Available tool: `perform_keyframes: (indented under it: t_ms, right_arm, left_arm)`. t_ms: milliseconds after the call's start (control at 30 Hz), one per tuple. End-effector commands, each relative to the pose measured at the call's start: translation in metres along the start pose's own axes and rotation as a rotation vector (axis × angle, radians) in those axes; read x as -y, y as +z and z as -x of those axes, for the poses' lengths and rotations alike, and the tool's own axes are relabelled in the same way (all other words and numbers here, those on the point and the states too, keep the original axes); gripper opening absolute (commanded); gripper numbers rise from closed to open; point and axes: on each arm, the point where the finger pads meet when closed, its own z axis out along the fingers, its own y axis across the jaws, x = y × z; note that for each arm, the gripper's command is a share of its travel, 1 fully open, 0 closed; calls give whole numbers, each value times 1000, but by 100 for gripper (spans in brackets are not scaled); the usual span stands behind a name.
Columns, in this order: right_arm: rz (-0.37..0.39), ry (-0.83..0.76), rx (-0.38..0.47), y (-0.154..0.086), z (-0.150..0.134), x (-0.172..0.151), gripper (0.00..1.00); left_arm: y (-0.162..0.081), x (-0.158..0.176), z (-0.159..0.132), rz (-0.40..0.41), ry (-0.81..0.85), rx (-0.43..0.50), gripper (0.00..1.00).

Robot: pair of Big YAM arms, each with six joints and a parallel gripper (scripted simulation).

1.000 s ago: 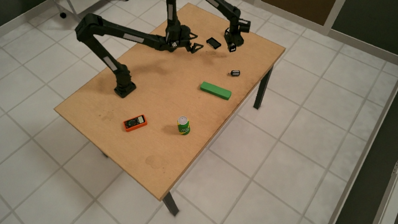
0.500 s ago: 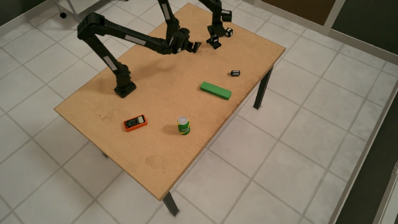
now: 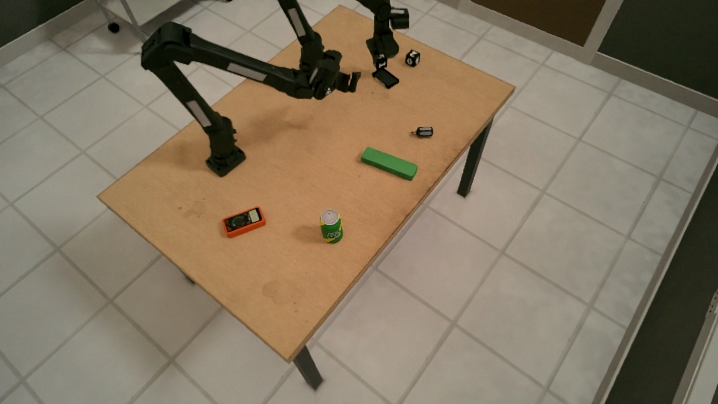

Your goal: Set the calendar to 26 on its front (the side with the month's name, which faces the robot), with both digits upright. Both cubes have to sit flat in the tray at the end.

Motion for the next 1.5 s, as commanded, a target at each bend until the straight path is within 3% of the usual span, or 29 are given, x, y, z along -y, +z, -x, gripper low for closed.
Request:
perform_keyframes:
  t_ms: [0,67,300,433,567,1100,1467]
  right_arm:
    - [0,-23,11,9,18,13,100]
    - [0,-23,11,9,18,13,100]
    - [-2,-27,14,4,14,8,100]
    - [-2,-27,14,4,14,8,100]
    - [-2,-27,14,4,14,8,100]
    - [-2,-27,14,4,14,8,100]
    - [-2,-27,14,4,14,8,100]
  left_arm:
    - [-4,-4,3,11,-111,6,40]
    - [-7,-7,3,31,-216,16,40]
    - [-8,-8,4,39,-316,25,40]
    - [-5,-6,3,31,-291,21,40]
    - [12,4,1,-3,-289,4,40]
    - [23,-13,15,23,-280,15,40]
    - [27,-10,11,11,-296,10,40]
